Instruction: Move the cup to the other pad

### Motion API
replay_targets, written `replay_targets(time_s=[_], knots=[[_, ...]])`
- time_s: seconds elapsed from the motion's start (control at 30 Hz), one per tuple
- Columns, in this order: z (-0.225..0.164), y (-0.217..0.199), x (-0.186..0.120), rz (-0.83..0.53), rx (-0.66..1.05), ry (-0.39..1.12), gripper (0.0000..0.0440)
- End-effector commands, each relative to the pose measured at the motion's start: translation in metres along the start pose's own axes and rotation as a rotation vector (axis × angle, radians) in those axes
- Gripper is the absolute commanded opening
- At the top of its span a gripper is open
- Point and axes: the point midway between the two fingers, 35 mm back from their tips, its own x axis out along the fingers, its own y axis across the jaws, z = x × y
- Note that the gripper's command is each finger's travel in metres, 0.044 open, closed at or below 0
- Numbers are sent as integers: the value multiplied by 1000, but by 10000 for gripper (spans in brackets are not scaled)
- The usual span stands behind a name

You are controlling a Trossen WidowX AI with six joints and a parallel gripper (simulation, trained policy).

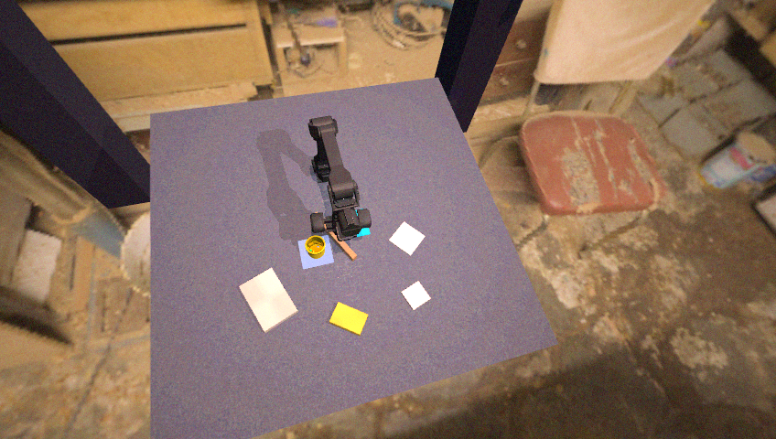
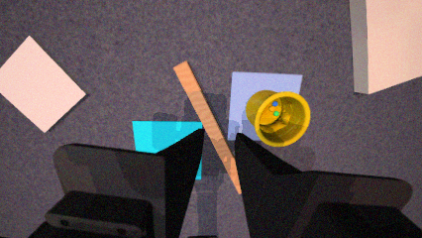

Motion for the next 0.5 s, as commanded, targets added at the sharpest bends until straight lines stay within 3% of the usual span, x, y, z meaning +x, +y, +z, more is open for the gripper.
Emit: replay_targets(time_s=[0.0,0.47], knots=[[-2,-8,7,-16,-10,38,116],[-8,-35,43,-36,-33,122,156]])
